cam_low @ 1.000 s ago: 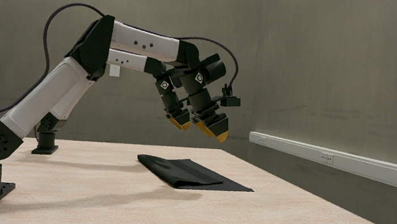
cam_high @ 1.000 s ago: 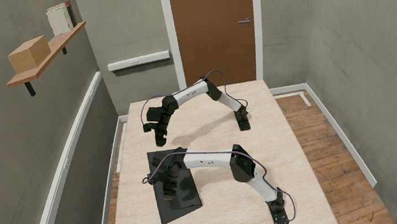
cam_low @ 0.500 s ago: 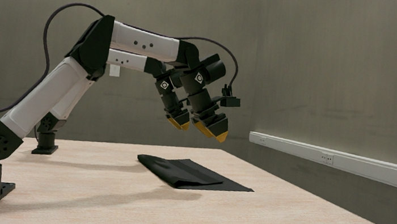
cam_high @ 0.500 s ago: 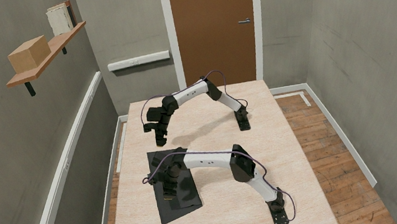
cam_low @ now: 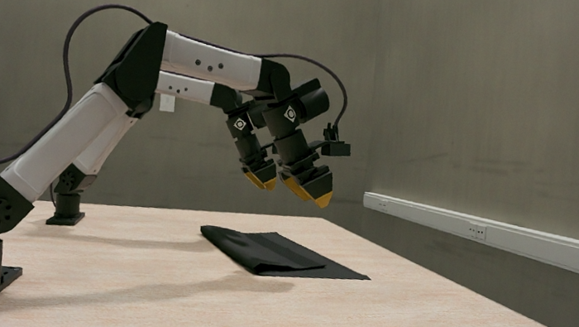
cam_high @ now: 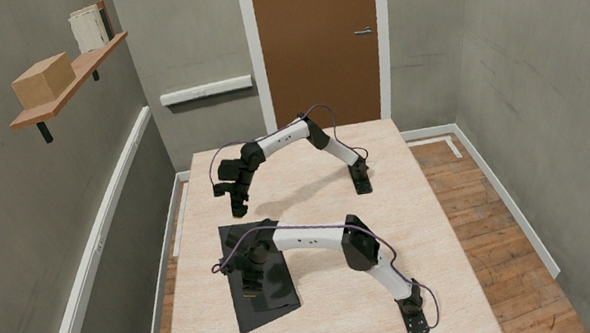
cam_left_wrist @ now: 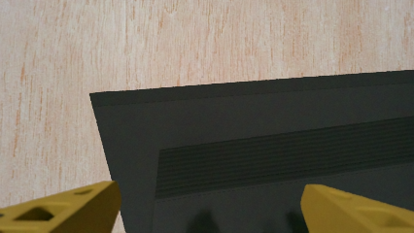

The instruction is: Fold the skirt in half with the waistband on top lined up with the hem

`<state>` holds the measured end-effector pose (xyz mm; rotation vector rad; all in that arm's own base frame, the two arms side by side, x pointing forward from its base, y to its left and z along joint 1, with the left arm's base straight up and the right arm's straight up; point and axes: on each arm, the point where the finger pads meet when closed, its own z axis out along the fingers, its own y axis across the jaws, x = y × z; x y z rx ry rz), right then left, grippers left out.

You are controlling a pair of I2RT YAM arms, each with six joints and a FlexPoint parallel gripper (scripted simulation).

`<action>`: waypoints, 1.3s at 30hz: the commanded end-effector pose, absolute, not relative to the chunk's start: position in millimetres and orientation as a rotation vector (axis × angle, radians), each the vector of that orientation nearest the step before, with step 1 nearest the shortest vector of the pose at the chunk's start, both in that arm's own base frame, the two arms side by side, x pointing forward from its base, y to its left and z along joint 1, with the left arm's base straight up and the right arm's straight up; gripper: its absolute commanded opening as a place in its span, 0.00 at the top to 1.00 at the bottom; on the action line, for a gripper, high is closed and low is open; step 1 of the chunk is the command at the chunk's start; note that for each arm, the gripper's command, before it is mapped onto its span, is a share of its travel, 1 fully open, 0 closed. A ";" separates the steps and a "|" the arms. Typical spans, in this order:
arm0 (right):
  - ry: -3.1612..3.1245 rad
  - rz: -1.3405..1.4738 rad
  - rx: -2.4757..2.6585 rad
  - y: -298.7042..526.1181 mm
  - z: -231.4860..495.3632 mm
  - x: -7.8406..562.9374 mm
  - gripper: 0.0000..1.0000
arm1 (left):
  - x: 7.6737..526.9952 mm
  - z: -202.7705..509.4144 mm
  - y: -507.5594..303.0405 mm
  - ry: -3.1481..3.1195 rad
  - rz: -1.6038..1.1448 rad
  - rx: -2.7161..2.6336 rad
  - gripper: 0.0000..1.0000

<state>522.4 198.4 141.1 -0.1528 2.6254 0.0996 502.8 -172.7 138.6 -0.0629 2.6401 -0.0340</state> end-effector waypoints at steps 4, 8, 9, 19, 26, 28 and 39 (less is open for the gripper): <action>2.605 0.109 -0.154 199.0 152.2 523.9 0.10 | 508.1 152.2 -174.9 2.606 -0.052 -0.063 0.10; 2.605 0.109 -0.154 199.0 152.2 523.9 0.10 | 508.1 152.2 -174.9 2.606 -0.052 -0.063 0.10; 2.605 0.072 -0.106 193.8 162.0 509.2 0.10 | 498.3 163.6 -171.0 2.585 -0.044 -0.004 0.10; 2.588 0.004 0.005 143.8 170.3 446.9 0.10 | 424.4 170.8 -133.3 2.594 -0.029 0.044 0.10; 2.597 0.020 -0.013 124.2 172.7 411.3 0.10 | 387.2 174.9 -115.9 2.598 -0.027 0.044 0.10; 2.598 0.019 -0.013 115.2 173.9 397.5 0.10 | 372.4 176.7 -108.9 2.599 -0.027 0.045 0.10; 2.630 0.006 -0.017 64.9 178.6 316.4 0.10 | 286.1 184.1 -69.2 2.632 -0.013 0.049 0.10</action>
